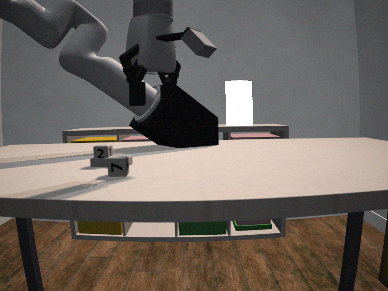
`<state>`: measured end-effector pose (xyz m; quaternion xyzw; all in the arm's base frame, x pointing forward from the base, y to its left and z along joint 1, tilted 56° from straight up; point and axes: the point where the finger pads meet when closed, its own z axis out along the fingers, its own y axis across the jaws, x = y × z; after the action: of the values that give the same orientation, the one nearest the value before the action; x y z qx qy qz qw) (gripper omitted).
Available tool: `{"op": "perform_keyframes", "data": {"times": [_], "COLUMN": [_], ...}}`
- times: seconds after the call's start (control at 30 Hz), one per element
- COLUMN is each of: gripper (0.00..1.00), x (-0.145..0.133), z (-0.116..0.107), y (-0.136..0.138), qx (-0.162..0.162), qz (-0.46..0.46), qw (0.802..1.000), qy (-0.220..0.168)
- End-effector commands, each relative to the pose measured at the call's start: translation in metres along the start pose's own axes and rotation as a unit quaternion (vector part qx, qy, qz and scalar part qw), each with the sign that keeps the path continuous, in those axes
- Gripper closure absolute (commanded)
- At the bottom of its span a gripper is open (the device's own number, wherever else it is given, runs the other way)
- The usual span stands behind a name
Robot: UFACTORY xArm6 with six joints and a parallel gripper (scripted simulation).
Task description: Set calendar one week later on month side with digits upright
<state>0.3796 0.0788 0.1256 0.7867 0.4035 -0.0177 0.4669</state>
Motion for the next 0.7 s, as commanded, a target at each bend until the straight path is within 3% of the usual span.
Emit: {"op": "perform_keyframes", "data": {"times": [0.0,0.33,0.67], "gripper": [0.00,0.00,0.00], "x": [0.001,0.001,0.001], "z": [0.017,0.045,0.047], "y": [0.001,0.001,0.001], "qx": [0.000,0.000,0.000], "qz": [0.000,0.000,0.000], "qw": [1.000,1.000,1.000], "qy": [0.001,0.001,0.001]}}
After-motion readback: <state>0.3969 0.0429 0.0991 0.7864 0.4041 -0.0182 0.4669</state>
